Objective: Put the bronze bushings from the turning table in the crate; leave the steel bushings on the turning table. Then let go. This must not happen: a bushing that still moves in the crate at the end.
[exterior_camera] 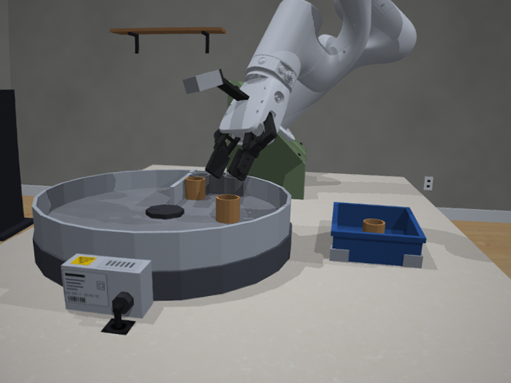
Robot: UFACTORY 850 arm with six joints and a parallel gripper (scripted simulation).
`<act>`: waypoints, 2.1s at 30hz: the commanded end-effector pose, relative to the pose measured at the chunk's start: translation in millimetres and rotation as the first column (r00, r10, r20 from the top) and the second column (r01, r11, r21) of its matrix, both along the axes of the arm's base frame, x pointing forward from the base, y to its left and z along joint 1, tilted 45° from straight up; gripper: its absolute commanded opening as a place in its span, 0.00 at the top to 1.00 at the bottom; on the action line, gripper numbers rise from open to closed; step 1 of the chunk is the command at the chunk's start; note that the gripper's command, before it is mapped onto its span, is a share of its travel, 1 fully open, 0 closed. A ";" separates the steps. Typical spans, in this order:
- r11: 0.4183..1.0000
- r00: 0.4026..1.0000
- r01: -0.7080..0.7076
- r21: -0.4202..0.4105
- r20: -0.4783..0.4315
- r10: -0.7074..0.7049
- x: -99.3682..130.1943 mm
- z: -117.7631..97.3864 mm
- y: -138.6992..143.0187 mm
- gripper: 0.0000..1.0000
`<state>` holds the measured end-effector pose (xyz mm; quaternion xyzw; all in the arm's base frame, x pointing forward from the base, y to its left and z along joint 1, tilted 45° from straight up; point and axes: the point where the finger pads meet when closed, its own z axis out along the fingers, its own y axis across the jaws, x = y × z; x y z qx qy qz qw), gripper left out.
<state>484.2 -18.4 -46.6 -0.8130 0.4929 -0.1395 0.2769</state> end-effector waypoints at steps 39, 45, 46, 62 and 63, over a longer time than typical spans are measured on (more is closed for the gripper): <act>0.729 0.616 0.652 0.206 -0.704 -0.353 -61.2 -15.8 -5.4 0.38; 0.680 0.550 0.706 0.197 -0.757 -0.352 -65.0 -16.3 -6.5 0.38; 0.668 0.534 0.719 0.194 -0.769 -0.351 -66.1 -16.4 -6.8 0.38; 0.508 0.305 0.854 0.114 -0.900 -0.311 -83.8 -20.4 -8.6 0.38; 0.499 0.291 0.860 0.107 -0.906 -0.307 -85.0 -20.7 -8.6 0.38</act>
